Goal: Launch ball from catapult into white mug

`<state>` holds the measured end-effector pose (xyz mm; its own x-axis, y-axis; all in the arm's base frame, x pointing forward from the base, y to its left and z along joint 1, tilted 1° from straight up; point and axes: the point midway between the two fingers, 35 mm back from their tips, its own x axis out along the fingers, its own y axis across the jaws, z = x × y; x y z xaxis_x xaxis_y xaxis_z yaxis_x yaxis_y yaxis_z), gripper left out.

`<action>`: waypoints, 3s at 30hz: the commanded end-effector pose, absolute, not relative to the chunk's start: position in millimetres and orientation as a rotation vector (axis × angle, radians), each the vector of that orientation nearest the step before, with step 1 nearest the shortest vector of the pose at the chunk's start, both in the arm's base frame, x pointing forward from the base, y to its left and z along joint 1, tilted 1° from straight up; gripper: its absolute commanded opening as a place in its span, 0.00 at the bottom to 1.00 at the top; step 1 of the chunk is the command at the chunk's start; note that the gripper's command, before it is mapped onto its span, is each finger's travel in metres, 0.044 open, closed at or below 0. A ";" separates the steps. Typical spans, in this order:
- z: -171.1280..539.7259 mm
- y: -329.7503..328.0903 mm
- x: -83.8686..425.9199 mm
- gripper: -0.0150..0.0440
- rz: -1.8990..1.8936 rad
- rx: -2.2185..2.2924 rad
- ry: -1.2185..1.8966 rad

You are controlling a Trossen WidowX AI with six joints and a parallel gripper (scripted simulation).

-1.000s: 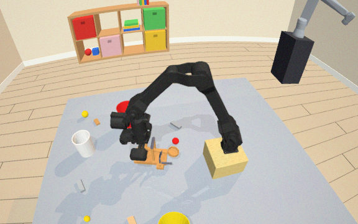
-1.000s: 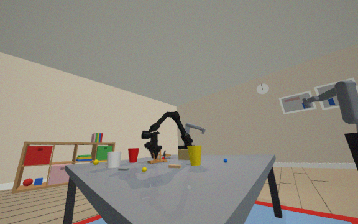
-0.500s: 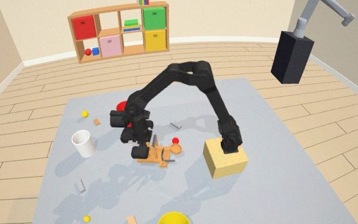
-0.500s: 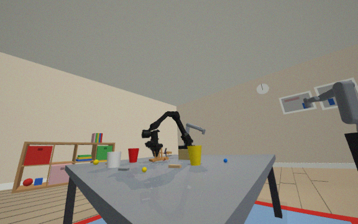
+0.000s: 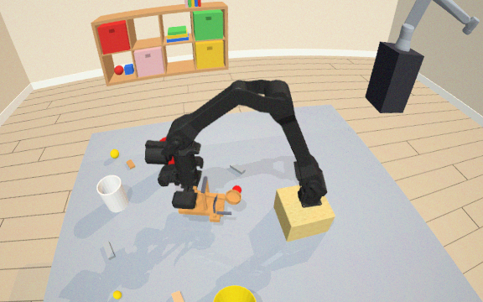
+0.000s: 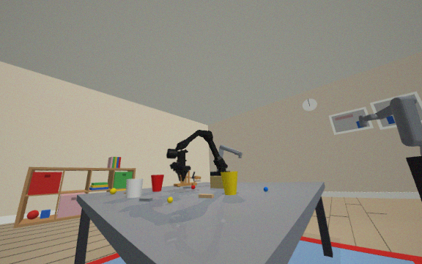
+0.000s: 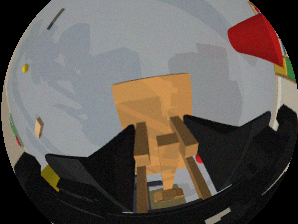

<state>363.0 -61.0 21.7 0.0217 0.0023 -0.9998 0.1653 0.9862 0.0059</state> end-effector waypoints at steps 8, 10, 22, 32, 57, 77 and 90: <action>4.2 -61.3 364.1 0.25 -0.126 0.132 1.544; 1.0 -61.3 364.1 0.25 -0.126 0.132 1.544; -18.4 -61.2 363.7 0.25 -0.126 0.131 1.545; -14.5 -61.0 362.9 0.43 -0.127 0.134 1.549; 69.5 -61.8 365.0 1.00 -0.128 0.134 1.544; 61.8 -109.8 304.6 0.76 -0.037 0.037 1.563; 8.7 -130.6 214.7 0.76 0.064 -0.074 1.562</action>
